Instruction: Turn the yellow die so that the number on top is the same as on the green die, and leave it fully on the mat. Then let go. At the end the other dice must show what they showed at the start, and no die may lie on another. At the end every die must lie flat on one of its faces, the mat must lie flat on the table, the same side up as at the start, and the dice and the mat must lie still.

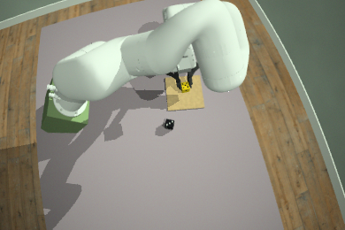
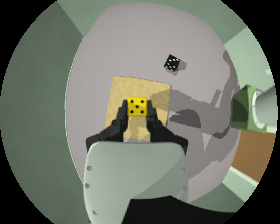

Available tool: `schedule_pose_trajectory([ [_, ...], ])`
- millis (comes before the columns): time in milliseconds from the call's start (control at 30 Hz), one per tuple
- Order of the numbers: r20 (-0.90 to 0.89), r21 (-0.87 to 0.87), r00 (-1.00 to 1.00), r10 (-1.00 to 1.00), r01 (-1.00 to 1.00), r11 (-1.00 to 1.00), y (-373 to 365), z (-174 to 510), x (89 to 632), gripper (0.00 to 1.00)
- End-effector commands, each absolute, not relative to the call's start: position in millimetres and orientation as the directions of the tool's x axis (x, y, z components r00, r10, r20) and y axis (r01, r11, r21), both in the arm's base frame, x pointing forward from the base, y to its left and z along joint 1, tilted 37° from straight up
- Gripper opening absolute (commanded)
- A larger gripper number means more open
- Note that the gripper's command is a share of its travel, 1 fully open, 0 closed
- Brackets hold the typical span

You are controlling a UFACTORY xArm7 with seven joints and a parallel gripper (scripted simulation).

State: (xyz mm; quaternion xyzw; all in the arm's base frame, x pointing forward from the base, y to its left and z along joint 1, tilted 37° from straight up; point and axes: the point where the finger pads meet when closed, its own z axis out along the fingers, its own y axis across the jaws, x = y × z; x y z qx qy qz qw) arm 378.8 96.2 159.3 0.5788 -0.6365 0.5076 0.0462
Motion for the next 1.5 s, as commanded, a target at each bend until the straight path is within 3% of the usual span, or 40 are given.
schedule_pose_trajectory([
  [0, 0.639, -0.594, -0.319, -0.7, -0.783, -0.185, 97, 177, 366, 0.27],
  [800, 0.635, -0.59, -0.309, -0.708, -0.786, -0.186, 96, 192, 353, 0.27],
  [1467, 0.457, -0.582, -0.131, -0.88, -0.792, -0.184, 91, 194, 352, 0.27],
])
